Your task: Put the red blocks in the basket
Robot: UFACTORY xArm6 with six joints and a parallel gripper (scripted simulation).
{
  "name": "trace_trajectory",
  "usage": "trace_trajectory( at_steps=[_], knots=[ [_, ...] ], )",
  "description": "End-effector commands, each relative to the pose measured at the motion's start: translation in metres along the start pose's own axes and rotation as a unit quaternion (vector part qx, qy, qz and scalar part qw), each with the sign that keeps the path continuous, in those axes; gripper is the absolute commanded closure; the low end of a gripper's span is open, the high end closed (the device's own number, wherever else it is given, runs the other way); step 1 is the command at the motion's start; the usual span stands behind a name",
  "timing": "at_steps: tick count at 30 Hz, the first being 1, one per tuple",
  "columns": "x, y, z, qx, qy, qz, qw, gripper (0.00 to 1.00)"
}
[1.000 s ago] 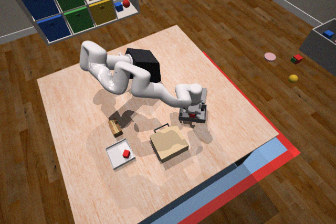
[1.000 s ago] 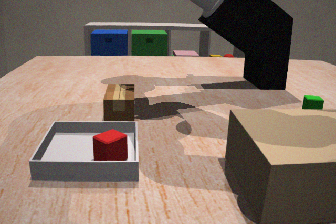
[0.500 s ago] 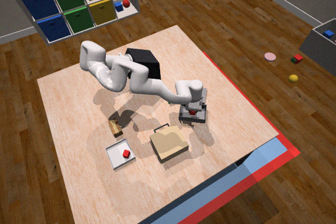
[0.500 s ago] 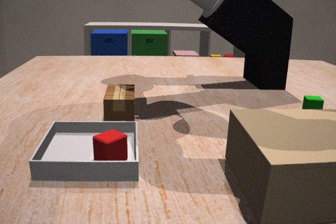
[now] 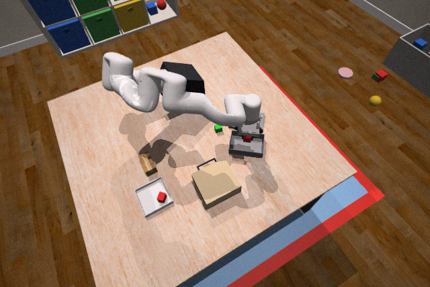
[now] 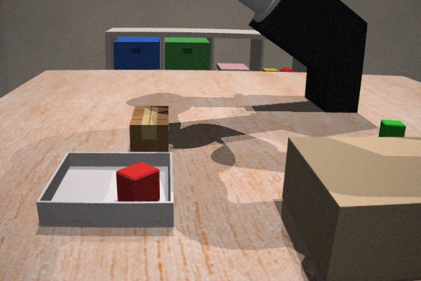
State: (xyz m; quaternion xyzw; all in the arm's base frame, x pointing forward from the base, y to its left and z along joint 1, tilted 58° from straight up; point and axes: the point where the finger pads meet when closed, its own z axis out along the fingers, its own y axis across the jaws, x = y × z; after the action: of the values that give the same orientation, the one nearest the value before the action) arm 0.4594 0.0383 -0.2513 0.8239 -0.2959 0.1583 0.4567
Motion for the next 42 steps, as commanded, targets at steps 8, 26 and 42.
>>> trace_trajectory(
  at_steps=[8,26,42],
  knots=[
    [0.001,0.000,-0.039,0.002,0.001,0.001,1.000,1.00],
    [0.021,0.005,-0.051,0.004,-0.002,0.030,1.000,1.00],
    [0.160,0.098,-0.060,0.000,-0.019,0.345,0.938,1.00]
  ],
)
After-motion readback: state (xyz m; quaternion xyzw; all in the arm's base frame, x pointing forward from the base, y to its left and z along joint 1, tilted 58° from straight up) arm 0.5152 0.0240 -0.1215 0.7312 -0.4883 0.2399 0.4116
